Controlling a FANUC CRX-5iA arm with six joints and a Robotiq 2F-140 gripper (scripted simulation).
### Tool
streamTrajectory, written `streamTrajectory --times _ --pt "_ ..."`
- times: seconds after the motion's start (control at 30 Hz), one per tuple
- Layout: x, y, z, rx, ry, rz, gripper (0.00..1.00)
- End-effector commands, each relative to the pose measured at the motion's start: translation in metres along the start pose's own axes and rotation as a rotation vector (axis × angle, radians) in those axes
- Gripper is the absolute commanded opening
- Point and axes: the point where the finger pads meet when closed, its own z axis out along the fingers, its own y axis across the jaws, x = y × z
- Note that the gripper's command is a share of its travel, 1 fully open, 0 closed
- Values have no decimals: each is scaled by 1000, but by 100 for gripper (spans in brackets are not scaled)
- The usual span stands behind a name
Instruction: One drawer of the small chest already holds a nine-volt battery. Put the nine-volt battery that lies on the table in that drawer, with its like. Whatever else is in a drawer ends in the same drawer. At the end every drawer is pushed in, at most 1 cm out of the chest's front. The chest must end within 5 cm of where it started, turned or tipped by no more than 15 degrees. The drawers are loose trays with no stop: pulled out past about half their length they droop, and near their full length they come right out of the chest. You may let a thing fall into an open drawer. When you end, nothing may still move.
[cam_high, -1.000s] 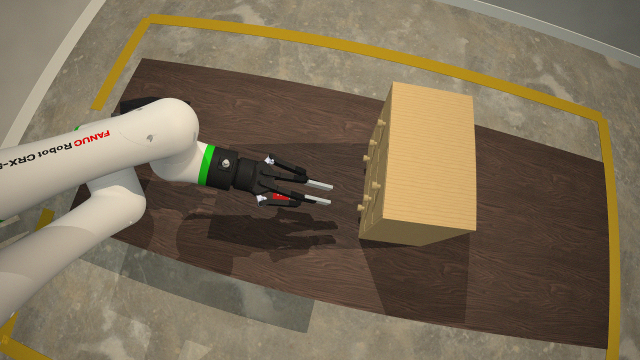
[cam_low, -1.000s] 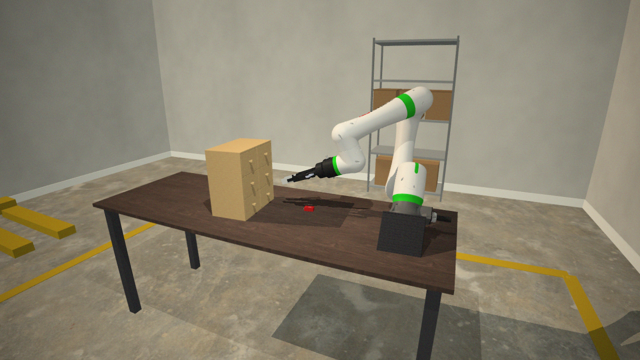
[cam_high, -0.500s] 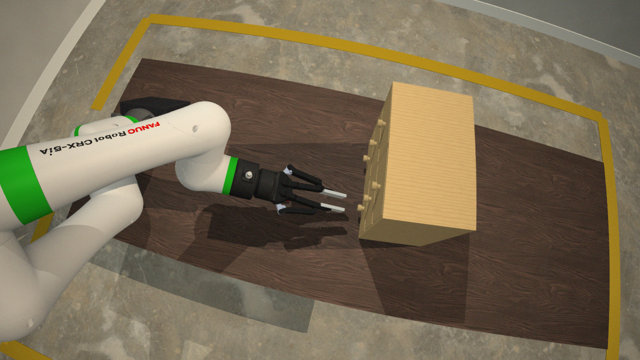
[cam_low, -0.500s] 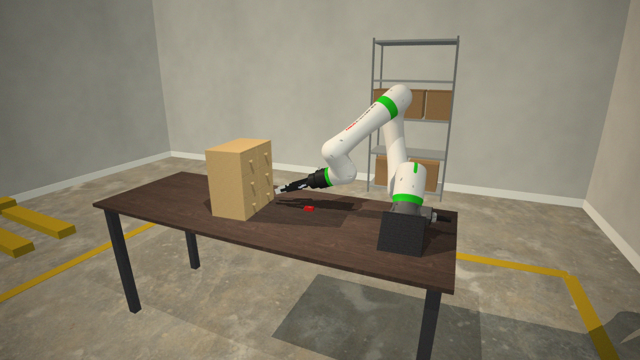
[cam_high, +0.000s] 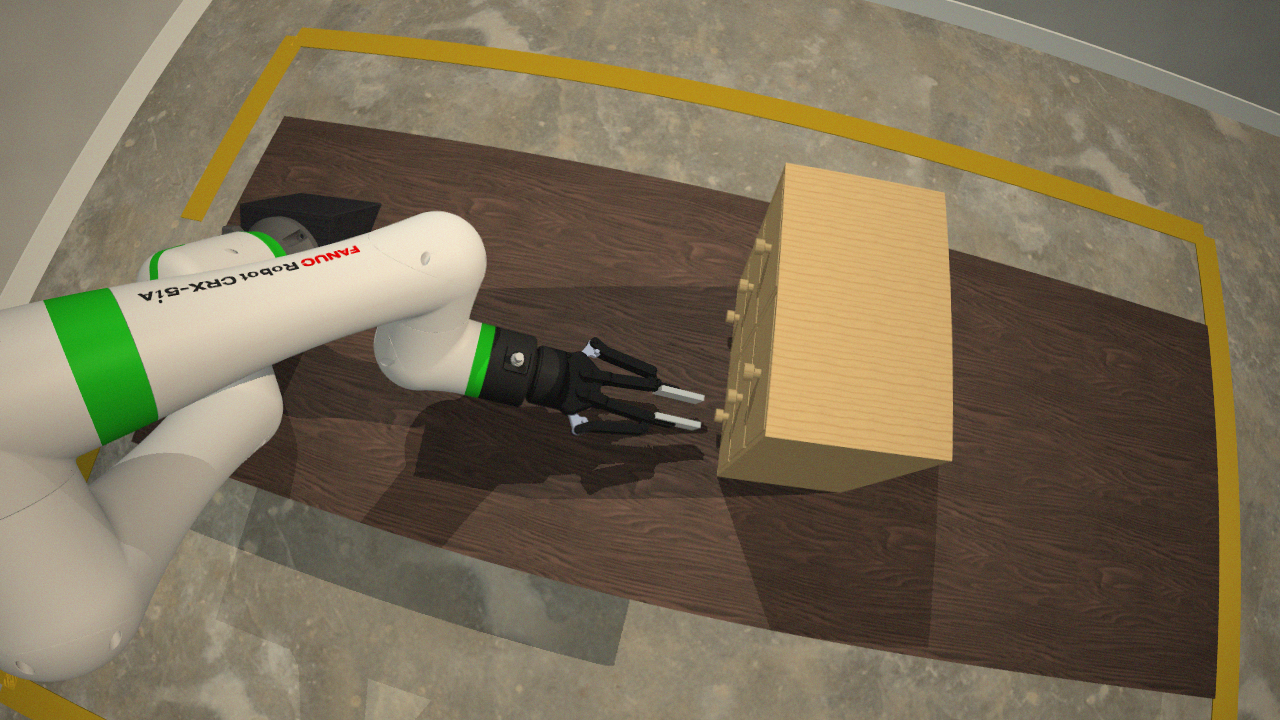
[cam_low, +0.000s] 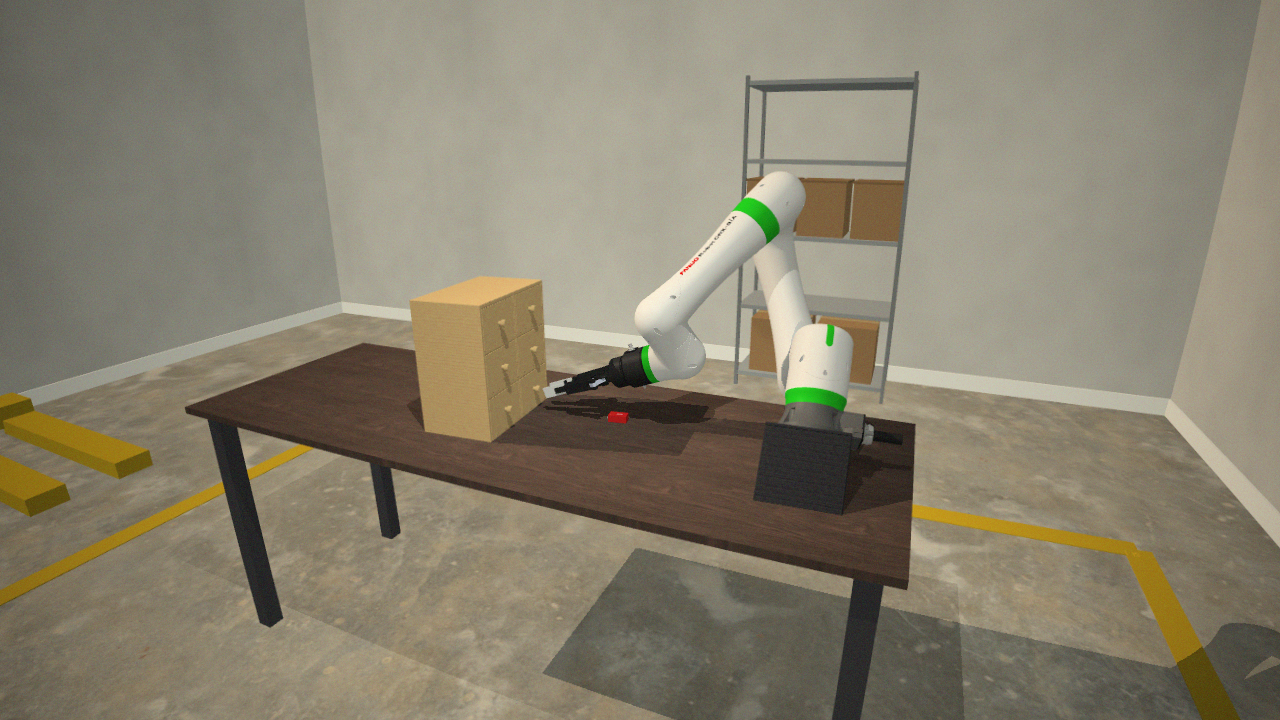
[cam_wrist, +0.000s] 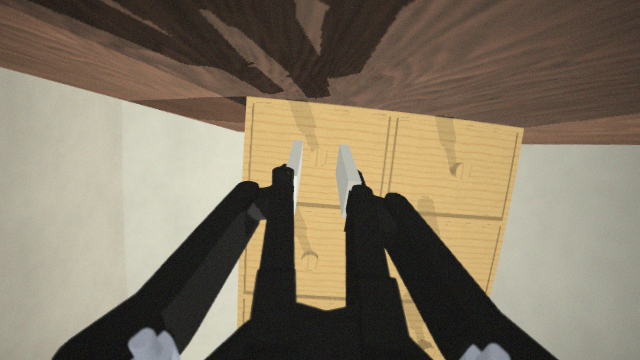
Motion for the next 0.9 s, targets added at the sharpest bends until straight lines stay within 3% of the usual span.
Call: streamTrajectory --times 0.0,0.87 --pt "1 0 0 0 1 0 20" --pt "-1 0 5 0 1 0 20"
